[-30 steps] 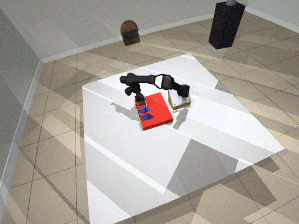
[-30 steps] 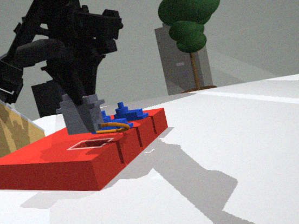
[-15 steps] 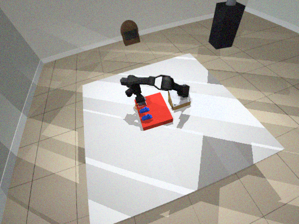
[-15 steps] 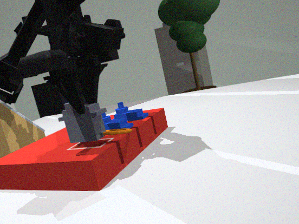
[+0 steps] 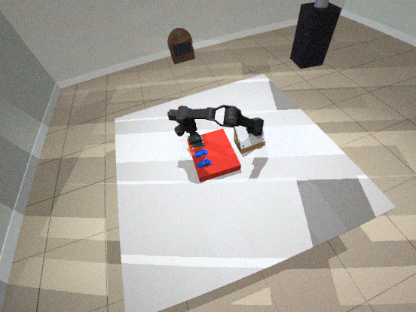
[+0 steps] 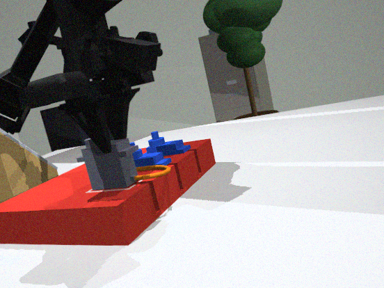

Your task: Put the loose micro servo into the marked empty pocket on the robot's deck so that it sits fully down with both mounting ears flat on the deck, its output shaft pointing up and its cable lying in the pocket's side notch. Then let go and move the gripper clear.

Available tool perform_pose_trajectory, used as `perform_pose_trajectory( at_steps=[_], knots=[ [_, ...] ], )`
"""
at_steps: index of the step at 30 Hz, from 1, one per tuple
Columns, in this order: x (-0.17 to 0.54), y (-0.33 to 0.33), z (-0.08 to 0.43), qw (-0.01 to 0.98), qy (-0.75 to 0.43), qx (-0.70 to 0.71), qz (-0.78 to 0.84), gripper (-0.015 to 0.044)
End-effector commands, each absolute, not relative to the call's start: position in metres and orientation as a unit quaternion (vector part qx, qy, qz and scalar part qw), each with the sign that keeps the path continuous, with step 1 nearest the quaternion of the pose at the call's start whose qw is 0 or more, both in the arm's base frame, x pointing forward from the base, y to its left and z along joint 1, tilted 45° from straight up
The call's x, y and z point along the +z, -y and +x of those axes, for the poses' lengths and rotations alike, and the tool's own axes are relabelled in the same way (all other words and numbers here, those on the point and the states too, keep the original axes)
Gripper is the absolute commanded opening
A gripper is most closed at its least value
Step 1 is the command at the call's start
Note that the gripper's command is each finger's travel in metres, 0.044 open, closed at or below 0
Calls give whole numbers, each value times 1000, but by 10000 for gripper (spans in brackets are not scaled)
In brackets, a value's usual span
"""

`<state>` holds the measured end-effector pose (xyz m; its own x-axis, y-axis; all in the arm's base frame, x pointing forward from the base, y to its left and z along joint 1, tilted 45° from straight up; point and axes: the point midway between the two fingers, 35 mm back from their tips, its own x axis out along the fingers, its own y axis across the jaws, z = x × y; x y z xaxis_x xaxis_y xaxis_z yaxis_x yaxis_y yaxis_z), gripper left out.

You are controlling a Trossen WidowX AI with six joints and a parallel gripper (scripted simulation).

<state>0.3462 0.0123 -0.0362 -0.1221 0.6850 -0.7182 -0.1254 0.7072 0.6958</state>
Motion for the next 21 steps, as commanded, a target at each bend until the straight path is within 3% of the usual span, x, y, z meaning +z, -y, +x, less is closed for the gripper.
perform_pose_trajectory(
  at_steps=[1,21],
  knots=[
    [-38,-15,345,628,-676,322,210,0],
    [-49,-26,344,628,-676,322,210,0]
  ],
)
